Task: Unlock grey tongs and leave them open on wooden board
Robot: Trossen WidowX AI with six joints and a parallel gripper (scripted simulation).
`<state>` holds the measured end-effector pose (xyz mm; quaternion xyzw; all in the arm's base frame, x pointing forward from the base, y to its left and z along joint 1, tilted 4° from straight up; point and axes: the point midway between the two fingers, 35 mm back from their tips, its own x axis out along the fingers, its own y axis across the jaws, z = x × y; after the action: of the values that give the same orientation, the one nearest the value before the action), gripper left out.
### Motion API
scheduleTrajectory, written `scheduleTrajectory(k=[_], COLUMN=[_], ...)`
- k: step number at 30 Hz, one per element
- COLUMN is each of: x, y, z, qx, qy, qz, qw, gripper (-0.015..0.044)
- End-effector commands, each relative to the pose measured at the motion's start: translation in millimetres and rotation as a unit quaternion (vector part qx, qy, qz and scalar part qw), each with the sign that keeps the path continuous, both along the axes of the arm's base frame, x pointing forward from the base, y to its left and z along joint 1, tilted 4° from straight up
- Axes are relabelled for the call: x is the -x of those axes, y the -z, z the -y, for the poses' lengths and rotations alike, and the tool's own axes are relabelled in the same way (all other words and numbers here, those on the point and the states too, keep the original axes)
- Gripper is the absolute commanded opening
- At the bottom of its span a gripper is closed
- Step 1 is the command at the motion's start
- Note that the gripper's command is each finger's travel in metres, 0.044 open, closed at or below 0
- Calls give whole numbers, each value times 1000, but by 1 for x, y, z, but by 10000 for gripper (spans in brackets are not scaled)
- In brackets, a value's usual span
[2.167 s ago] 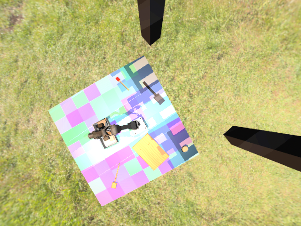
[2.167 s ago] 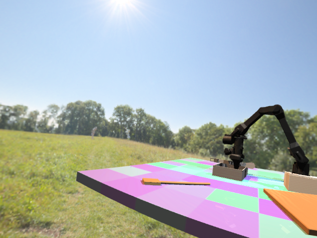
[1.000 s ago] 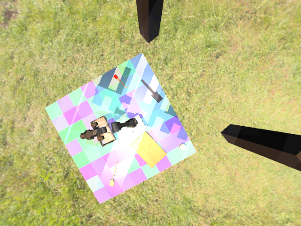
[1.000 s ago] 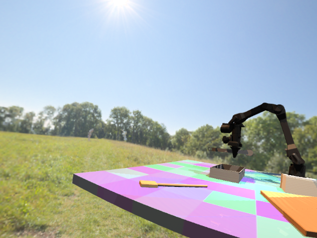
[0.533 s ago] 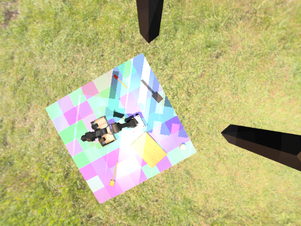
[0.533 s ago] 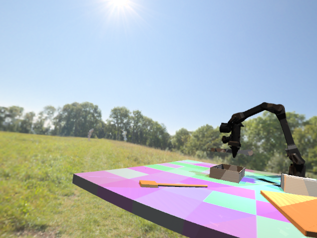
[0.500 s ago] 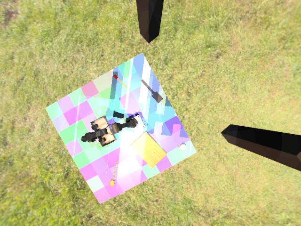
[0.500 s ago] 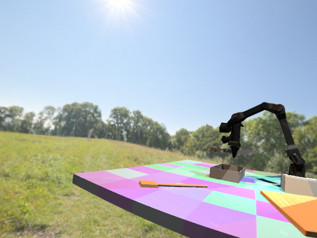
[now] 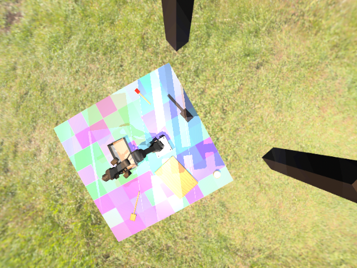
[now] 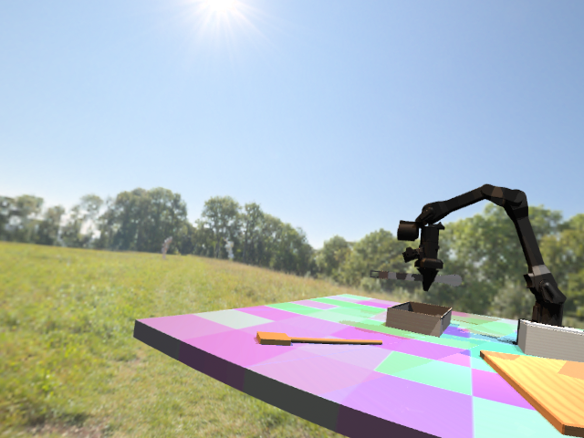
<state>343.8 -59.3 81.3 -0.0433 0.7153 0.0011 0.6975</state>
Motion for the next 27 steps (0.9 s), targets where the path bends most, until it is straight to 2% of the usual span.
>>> scheduleTrajectory(k=[1,27], x=[-6,11], y=[1,7], z=[-28,-187], qx=[-5,-13], qy=[-48,-292], qz=[1,-14], qw=[999,956], gripper=[-150,-150])
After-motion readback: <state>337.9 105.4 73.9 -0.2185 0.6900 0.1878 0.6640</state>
